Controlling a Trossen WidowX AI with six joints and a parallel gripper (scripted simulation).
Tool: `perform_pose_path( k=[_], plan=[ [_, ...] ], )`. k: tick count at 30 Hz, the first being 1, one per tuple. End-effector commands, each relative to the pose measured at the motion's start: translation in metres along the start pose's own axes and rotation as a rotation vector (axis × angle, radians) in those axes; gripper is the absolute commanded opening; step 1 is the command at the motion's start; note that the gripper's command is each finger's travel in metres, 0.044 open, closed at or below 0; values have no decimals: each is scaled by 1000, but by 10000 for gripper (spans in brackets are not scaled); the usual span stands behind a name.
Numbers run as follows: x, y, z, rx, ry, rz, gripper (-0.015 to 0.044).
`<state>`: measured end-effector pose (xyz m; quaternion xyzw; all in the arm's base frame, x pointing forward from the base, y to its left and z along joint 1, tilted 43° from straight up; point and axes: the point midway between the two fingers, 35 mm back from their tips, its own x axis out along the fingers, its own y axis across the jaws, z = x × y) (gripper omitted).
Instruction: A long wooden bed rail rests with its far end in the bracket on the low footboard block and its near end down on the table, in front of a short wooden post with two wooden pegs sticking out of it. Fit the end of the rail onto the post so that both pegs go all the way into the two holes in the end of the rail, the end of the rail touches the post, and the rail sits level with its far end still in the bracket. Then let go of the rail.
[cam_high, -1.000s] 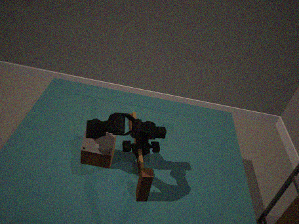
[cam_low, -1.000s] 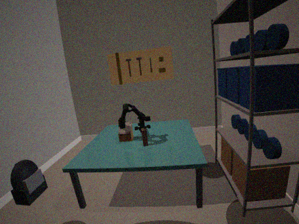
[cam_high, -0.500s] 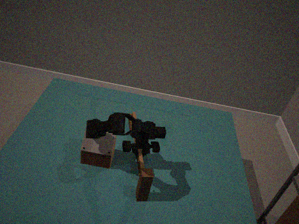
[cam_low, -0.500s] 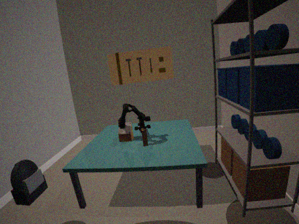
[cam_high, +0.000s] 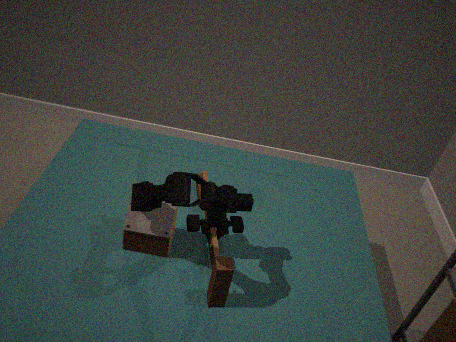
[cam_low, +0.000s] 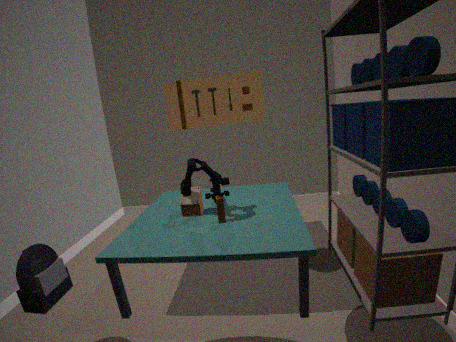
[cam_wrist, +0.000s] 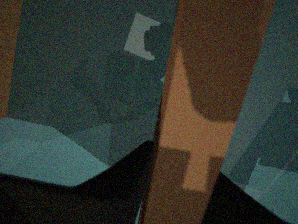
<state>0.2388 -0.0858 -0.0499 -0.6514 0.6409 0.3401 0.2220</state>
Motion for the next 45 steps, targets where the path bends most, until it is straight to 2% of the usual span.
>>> perform_pose_path(
  k=[1,45],
  plan=[
    [-2,-1,-1,1,-3,-7,0],
    [-3,-1,-15,1,-3,-7,0]
  ],
)
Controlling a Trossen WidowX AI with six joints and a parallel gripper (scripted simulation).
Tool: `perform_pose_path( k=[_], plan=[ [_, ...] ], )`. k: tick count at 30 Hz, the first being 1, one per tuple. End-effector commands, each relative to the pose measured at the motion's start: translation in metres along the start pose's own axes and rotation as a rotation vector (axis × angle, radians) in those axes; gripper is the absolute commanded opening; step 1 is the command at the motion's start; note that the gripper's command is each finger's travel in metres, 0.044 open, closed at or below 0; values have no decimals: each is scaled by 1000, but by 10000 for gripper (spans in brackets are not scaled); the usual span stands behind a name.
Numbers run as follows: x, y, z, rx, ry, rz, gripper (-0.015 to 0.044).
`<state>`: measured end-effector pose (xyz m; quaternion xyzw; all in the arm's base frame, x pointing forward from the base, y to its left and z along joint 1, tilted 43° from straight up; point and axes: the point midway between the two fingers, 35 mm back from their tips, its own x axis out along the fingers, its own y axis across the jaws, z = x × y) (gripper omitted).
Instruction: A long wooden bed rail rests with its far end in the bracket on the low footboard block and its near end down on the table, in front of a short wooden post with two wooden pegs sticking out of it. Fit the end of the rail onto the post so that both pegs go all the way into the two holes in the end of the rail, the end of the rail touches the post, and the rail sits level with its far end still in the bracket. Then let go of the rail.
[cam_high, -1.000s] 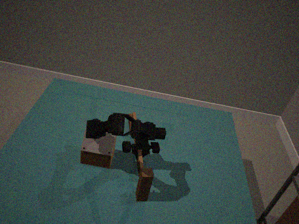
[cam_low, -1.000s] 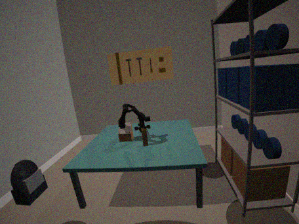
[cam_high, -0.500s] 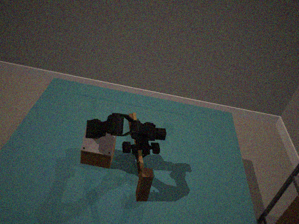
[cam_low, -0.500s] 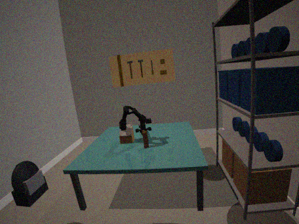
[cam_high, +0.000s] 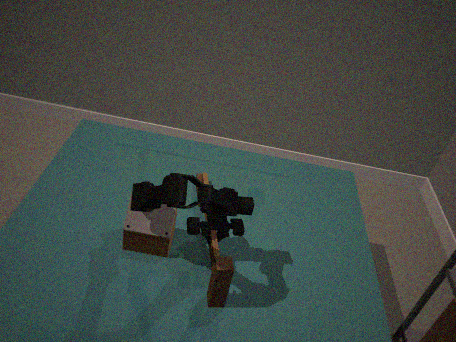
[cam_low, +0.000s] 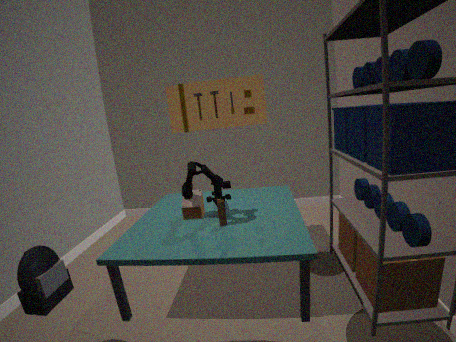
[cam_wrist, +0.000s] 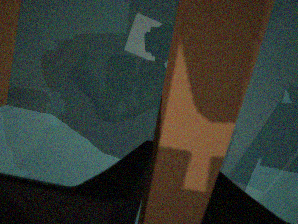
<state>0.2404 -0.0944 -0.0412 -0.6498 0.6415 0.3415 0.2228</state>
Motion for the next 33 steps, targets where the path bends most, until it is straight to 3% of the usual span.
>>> perform_pose_path(
  k=[1,33],
  plan=[
    [-3,-2,-3,1,1,-10,0],
    [-3,-2,-13,1,1,-10,0]
  ],
)
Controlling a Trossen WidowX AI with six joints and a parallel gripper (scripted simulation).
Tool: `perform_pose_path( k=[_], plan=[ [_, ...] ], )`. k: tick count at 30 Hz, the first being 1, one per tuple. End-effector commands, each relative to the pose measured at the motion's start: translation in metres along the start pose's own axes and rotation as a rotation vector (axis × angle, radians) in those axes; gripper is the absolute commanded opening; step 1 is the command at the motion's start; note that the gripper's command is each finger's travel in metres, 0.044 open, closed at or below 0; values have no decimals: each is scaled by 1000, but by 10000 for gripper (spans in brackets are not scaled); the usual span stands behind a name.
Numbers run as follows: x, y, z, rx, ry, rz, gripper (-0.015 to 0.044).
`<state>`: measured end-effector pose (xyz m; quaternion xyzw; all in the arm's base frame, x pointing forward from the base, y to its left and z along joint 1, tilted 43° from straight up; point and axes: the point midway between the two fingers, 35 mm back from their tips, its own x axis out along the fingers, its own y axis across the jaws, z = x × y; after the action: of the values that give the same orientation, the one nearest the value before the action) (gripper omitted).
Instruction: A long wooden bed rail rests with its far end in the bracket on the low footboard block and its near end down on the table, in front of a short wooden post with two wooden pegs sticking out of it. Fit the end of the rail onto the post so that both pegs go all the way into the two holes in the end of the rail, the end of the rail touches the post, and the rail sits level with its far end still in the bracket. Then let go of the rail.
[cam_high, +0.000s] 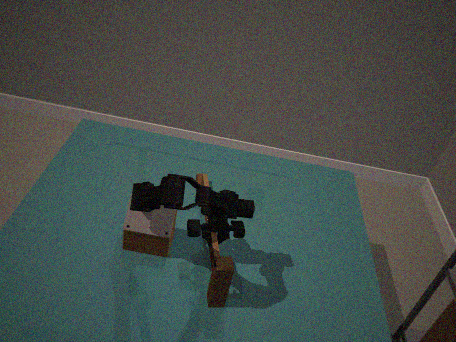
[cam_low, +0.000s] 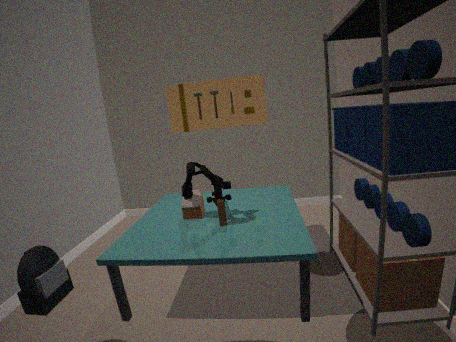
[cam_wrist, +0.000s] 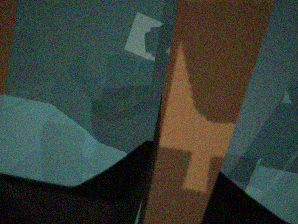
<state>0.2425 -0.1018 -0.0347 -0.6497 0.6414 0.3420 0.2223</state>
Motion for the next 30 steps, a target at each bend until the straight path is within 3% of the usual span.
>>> perform_pose_path(
  k=[1,30],
  plan=[
    [-3,-2,-3,2,2,-11,0],
    [-3,-1,-13,2,2,-10,0]
  ],
)
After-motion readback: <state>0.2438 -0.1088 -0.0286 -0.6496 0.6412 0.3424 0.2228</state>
